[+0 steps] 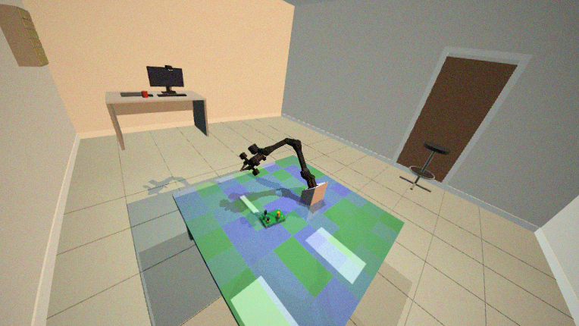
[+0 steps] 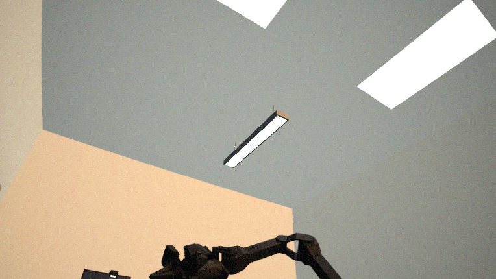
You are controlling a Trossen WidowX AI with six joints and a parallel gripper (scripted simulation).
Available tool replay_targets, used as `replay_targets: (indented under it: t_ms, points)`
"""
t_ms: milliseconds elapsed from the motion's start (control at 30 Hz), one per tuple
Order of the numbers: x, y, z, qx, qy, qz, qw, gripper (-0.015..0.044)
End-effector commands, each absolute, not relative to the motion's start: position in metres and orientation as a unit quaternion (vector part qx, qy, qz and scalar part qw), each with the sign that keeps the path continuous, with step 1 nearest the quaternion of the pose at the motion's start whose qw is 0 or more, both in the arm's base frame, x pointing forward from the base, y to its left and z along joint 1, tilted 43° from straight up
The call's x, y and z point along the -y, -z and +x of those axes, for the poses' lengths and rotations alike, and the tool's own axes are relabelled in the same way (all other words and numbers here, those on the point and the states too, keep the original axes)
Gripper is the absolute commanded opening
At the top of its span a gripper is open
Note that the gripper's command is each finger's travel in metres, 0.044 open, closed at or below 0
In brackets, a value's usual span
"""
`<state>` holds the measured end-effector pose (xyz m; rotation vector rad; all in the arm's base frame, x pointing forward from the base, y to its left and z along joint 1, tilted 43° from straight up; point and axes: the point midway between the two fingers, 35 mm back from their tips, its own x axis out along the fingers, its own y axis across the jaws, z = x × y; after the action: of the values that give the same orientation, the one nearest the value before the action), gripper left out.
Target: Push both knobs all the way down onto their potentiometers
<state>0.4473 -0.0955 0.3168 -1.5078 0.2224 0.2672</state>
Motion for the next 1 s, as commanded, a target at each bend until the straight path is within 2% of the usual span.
replay_targets:
  t_ms: [0, 500, 967]
  points:
    - [0.090, -0.297, 0.452, -0.127, -0.135, -0.654, 0.734, 0.0000]
    - [0.054, -0.209, 0.464, -0.283, -0.169, -0.478, 0.814, 0.0000]
    - [0.019, -0.130, 0.452, -0.452, -0.124, -0.323, 0.822, 0.0000]
